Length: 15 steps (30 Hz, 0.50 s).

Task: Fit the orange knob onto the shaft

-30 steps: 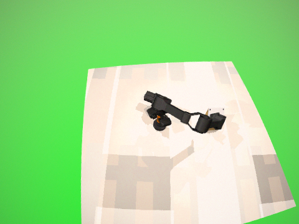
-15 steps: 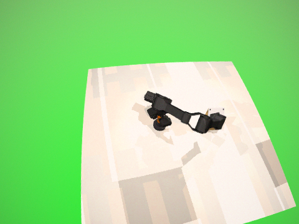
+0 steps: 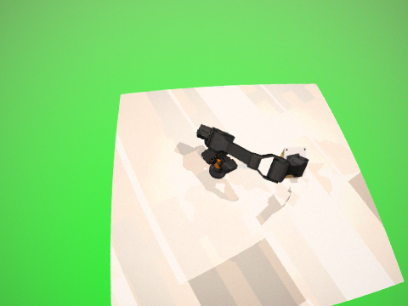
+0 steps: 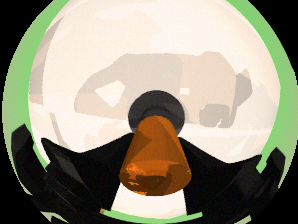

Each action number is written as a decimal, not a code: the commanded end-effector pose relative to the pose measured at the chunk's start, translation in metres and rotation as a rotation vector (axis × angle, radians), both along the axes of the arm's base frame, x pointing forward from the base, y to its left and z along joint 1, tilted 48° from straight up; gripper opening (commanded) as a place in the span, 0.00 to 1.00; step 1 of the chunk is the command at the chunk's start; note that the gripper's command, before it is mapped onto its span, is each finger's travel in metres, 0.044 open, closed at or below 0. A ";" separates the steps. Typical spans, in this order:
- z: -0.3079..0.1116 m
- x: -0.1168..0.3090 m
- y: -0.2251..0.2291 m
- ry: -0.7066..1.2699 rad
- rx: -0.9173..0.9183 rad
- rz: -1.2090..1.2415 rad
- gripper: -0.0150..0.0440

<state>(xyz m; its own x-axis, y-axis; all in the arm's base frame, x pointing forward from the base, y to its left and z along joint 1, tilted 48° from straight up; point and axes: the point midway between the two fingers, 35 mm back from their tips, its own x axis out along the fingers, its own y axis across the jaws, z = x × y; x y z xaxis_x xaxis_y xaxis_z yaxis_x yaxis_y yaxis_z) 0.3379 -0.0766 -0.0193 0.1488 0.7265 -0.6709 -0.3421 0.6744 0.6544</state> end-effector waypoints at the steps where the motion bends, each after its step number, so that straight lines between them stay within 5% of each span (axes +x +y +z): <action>1: -0.001 0.002 -0.001 -0.014 -0.003 0.005 0.25; 15: -0.001 0.000 -0.001 -0.014 -0.003 0.005 0.25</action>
